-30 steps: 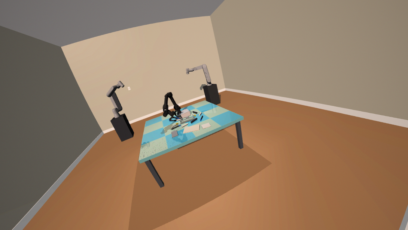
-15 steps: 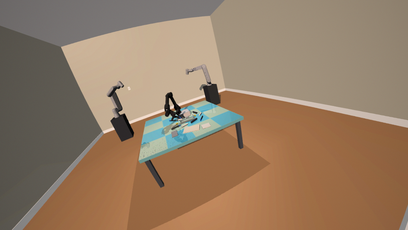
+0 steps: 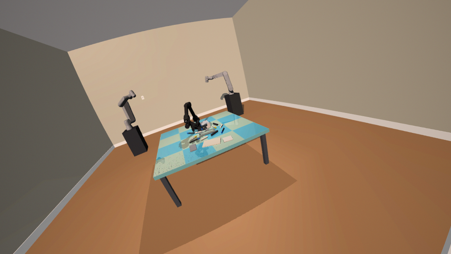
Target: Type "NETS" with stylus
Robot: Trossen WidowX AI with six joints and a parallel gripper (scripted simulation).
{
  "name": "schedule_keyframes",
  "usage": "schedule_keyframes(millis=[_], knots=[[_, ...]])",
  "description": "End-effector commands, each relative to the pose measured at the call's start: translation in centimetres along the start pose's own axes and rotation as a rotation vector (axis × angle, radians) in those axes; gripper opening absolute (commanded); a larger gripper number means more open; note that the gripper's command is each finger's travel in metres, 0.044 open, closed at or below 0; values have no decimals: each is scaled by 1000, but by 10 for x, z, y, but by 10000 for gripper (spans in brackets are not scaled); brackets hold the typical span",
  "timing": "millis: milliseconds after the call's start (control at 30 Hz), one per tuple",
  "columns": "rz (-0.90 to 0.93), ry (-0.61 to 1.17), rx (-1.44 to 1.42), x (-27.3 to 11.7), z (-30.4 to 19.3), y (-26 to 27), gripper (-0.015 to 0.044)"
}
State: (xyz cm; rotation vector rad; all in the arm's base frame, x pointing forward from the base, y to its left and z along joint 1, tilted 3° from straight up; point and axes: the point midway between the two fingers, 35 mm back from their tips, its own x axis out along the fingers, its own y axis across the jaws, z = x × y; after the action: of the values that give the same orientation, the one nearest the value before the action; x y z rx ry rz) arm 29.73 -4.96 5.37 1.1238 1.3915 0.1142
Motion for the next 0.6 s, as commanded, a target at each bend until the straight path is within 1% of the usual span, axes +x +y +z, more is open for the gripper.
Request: schedule_keyframes(millis=[0,567], knots=[[21,26,128,8,0,12,0],[48,144,617,33,-9,50,0]])
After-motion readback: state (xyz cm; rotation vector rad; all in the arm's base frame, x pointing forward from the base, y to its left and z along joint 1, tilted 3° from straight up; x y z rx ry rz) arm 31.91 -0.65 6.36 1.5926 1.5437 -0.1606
